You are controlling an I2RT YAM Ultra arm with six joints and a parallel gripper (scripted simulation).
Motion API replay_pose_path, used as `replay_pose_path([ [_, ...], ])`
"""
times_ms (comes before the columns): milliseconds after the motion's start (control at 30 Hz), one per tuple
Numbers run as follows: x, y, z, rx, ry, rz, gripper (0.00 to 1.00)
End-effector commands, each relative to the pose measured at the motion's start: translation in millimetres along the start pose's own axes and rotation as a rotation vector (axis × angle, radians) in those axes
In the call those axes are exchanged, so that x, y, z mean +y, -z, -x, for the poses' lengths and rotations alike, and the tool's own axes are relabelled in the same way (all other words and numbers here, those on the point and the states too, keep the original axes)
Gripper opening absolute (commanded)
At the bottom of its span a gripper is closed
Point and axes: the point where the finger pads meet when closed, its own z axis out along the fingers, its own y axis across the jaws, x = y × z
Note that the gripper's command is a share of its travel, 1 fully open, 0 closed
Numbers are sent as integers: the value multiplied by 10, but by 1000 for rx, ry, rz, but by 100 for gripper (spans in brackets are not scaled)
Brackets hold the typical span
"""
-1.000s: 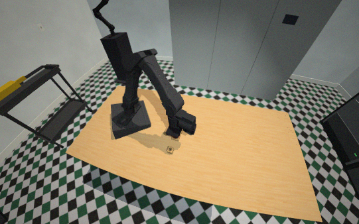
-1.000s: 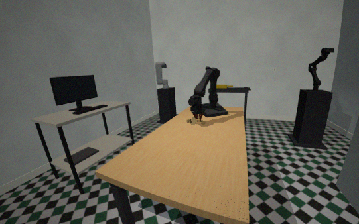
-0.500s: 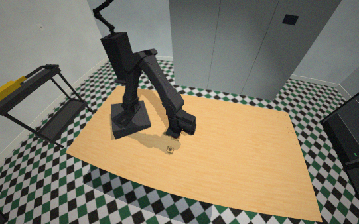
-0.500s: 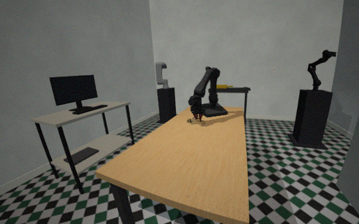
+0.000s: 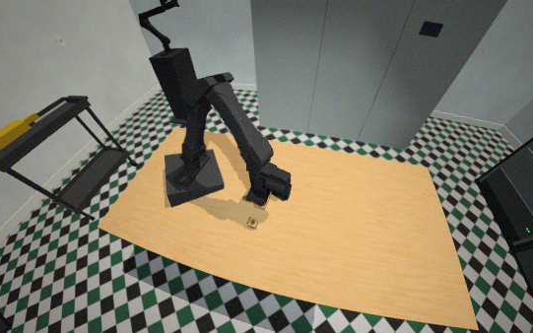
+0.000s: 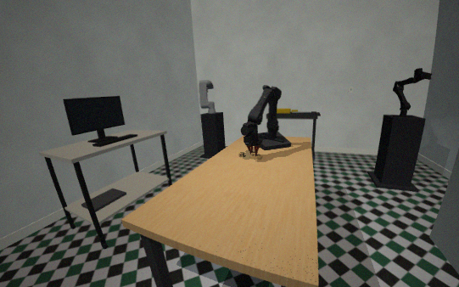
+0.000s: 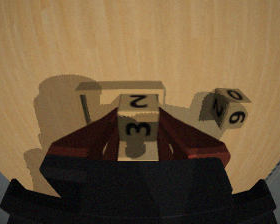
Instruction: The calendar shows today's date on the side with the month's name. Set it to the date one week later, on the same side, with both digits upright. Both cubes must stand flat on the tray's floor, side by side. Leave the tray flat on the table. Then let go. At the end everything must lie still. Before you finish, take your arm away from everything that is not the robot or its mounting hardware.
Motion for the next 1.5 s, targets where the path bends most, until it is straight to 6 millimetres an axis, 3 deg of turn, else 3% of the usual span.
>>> replay_pose_path([
  [0,-3,22,23,-10,1,-2,26],
  [367,-3,22,23,-10,1,-2,26],
  [867,-3,22,23,-10,1,-2,45],
  [1367,-3,55,23,-10,1,-2,45],
  [1467,-3,134,22,-10,1,-2,45],
])
